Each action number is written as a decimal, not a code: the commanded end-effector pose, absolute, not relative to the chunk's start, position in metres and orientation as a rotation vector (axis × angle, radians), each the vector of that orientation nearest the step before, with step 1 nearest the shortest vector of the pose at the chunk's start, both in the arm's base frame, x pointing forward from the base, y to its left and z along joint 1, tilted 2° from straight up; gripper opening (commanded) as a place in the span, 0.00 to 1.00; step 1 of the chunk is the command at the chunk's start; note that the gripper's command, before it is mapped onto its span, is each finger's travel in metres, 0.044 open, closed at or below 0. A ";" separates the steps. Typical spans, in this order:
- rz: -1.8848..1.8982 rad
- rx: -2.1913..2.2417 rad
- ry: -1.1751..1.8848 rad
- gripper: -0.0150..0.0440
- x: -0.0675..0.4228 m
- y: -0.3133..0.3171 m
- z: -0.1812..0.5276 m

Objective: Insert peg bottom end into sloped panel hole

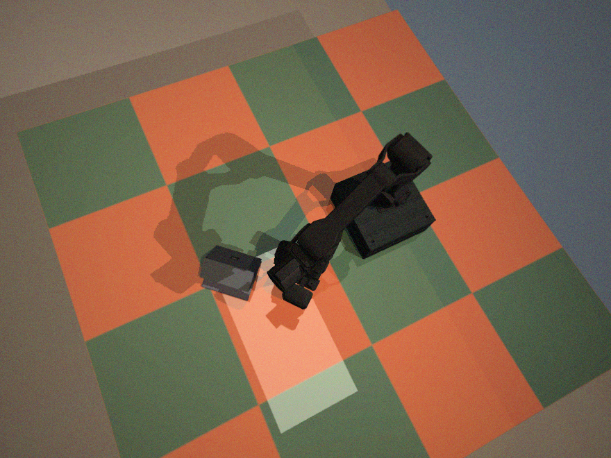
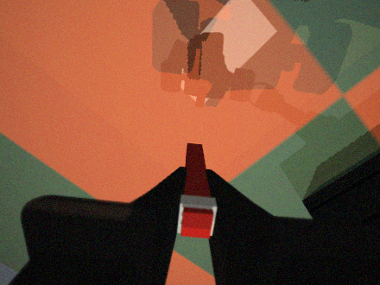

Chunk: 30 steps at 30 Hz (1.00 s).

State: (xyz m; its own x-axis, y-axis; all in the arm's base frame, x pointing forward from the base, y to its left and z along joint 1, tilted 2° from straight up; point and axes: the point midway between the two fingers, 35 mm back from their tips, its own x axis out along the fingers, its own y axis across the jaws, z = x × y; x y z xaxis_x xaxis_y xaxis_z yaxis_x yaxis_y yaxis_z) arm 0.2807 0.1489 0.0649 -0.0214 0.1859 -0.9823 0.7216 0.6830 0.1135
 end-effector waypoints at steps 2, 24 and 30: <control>-0.521 0.824 1.574 0.25 0.285 0.145 0.064; -0.585 1.009 1.584 0.25 0.301 0.127 0.060; -0.602 1.060 1.585 0.25 0.305 0.122 0.059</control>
State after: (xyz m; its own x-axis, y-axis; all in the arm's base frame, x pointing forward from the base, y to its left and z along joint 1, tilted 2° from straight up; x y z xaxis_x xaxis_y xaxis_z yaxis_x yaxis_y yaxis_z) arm 0.3021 0.1244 0.0597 -0.0204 0.3023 -0.9530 0.8520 0.5040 0.1416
